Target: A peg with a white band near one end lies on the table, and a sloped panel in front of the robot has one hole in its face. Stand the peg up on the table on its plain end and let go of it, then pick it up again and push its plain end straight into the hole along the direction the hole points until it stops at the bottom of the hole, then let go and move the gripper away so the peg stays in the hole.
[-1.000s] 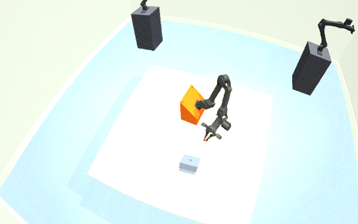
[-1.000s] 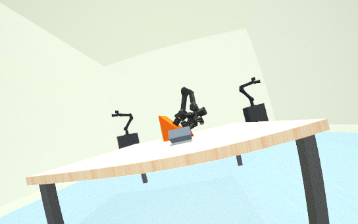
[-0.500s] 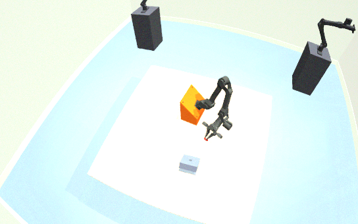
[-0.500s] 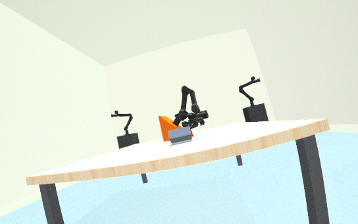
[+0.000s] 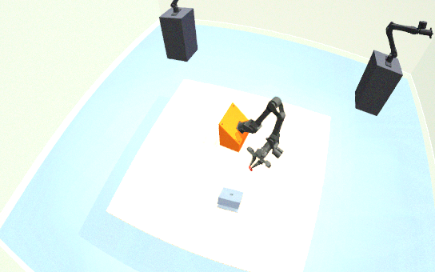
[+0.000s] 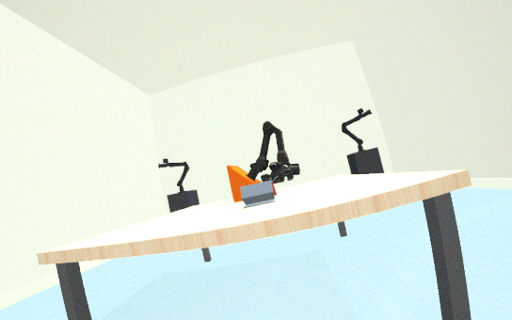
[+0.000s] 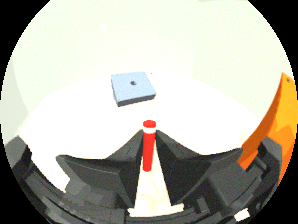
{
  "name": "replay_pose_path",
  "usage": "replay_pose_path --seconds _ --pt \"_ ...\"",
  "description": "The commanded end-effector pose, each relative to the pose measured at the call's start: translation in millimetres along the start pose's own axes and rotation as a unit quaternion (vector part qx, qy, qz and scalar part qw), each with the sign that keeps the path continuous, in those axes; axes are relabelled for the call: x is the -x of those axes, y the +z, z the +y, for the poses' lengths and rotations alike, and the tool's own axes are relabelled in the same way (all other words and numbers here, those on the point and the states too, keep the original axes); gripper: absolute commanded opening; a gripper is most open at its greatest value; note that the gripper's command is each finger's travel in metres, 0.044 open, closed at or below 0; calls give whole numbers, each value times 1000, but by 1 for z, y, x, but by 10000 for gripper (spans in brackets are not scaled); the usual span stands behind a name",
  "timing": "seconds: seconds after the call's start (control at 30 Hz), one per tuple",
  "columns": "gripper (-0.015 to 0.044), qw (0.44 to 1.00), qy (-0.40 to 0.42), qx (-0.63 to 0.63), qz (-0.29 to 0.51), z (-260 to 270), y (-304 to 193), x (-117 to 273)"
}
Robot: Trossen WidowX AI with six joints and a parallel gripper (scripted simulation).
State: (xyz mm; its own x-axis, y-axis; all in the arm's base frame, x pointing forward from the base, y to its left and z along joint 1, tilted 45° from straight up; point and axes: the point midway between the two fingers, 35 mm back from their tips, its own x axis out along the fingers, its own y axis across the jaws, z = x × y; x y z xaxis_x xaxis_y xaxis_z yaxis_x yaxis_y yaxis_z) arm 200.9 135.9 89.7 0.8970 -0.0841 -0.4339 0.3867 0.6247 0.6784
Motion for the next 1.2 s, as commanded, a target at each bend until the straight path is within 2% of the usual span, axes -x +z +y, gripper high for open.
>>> replay_pose_path --seconds 0.0,0.3,1.17 --pt "51 1000 2 -4 -17 2 -1 2" --pt "51 998 1 -4 -56 1 -4 7" --pt "51 999 0 8 -43 0 -8 9"
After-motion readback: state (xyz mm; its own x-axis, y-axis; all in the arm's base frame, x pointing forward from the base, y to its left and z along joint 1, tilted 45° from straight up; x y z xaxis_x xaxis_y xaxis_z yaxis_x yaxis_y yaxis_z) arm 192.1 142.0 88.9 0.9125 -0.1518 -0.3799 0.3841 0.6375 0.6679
